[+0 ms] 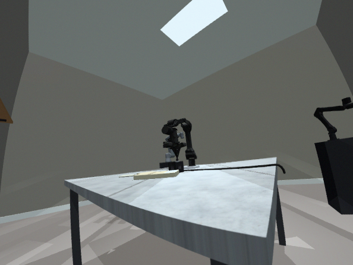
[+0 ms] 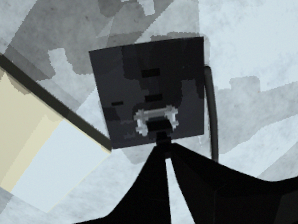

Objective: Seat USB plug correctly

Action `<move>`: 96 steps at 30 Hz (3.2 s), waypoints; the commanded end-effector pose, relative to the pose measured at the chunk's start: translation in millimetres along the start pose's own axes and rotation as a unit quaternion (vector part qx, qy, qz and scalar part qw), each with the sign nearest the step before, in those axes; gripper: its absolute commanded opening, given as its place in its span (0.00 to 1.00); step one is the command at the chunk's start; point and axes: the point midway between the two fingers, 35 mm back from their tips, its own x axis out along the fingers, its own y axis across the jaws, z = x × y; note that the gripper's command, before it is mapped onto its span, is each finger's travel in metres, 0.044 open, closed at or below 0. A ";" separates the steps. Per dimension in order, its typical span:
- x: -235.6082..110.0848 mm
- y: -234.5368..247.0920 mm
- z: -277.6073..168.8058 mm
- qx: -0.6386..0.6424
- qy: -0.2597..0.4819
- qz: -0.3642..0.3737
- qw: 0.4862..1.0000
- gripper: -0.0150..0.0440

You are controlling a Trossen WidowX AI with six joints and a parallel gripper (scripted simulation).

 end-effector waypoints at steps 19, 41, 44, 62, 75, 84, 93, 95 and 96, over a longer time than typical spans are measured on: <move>3.1 0.1 -0.3 -0.001 0.002 0.000 1.000 0.25; 5.7 0.1 0.0 -0.001 0.002 0.000 1.000 0.25; 6.0 0.1 0.0 -0.001 0.002 0.000 1.000 0.25; 8.2 0.1 0.3 -0.001 0.002 0.000 1.000 0.25; 9.3 0.1 0.4 -0.001 0.002 0.000 1.000 0.25; 9.3 0.1 0.4 -0.001 0.002 0.000 1.000 0.25; 9.3 0.1 0.4 -0.001 0.002 0.000 1.000 0.25; 9.3 0.1 0.4 -0.001 0.002 0.000 1.000 0.25; 9.3 0.1 0.4 -0.001 0.002 0.000 1.000 0.25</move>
